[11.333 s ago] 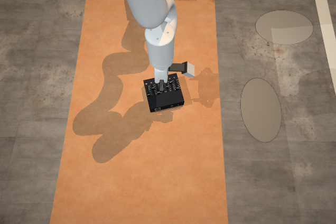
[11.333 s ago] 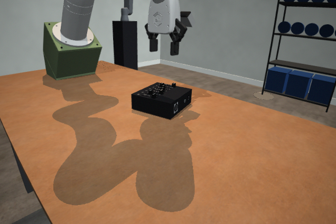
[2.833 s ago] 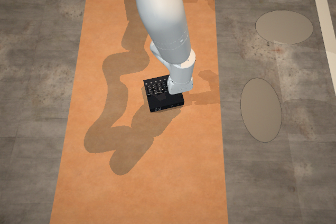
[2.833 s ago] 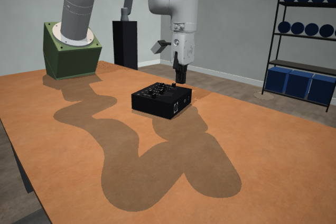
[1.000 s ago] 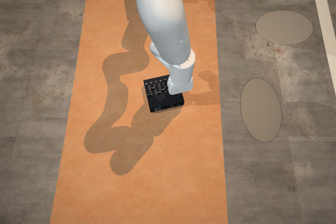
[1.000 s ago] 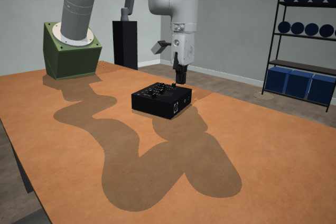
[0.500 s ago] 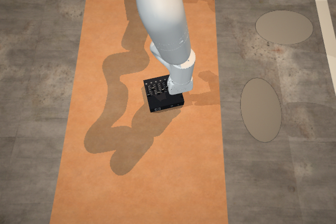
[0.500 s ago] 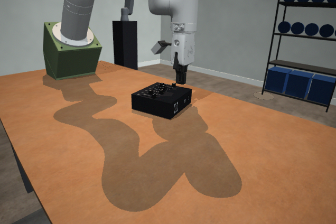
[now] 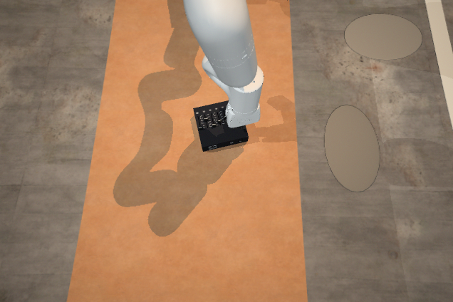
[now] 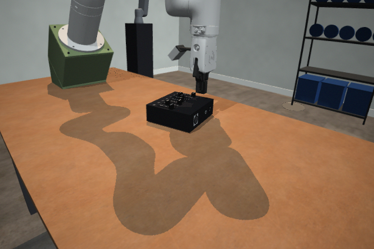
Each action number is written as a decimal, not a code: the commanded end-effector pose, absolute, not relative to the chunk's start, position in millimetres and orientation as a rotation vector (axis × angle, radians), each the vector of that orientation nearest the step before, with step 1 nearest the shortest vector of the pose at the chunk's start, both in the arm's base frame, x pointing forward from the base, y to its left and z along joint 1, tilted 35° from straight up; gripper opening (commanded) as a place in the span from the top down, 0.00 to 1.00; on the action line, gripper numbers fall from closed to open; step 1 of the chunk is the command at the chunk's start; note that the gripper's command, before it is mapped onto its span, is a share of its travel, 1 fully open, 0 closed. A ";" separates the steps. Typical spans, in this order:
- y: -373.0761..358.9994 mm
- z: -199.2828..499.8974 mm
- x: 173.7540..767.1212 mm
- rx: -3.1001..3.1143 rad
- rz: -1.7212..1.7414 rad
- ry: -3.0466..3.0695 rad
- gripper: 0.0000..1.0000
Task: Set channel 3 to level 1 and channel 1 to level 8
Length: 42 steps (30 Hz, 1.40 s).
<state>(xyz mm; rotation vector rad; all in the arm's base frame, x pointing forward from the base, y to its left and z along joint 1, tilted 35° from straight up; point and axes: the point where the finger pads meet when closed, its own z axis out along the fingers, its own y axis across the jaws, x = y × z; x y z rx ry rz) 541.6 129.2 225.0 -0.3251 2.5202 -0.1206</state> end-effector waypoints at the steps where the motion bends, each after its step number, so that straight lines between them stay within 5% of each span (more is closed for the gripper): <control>1: 129.4 225.6 541.9 -0.325 -0.120 2.519 1.00; 42: 129.2 215.8 548.6 -0.325 -0.120 2.519 1.00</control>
